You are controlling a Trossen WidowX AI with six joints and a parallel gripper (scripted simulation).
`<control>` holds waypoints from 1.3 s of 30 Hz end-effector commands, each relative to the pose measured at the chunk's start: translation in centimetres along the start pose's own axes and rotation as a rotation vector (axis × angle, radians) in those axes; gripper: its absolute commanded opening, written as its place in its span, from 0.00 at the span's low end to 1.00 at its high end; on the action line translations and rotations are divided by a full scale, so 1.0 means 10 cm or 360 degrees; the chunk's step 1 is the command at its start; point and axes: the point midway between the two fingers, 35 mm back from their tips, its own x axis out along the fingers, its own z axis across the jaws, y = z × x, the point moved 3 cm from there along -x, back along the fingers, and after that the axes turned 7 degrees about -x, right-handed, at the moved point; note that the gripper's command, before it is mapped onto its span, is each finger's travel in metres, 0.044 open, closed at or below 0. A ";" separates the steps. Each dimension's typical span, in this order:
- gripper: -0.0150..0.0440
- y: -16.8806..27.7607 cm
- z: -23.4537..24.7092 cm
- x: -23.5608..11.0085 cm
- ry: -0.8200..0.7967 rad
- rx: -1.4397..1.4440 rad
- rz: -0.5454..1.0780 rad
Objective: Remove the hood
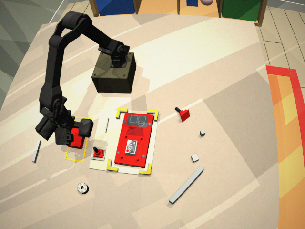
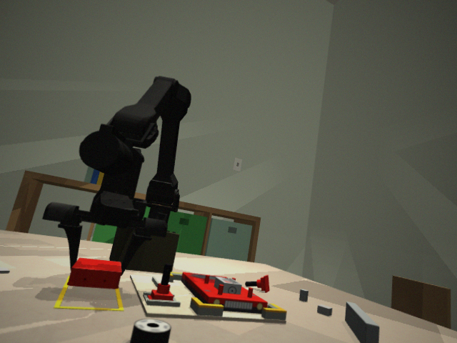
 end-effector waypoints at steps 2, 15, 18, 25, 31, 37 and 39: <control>0.25 0.00 0.00 0.02 0.0007 -0.0001 0.0001; 0.25 0.00 0.00 0.09 0.0007 -0.0001 0.0001; 0.25 0.00 0.00 0.10 0.0007 -0.0001 0.0001; 0.25 0.00 0.00 0.14 0.0007 -0.0001 0.0001; 0.34 0.00 0.00 0.14 0.0000 -0.0002 0.0000; 0.61 0.00 0.00 0.14 0.0000 -0.0002 0.0000; 0.70 0.00 0.00 0.14 0.0000 -0.0002 0.0000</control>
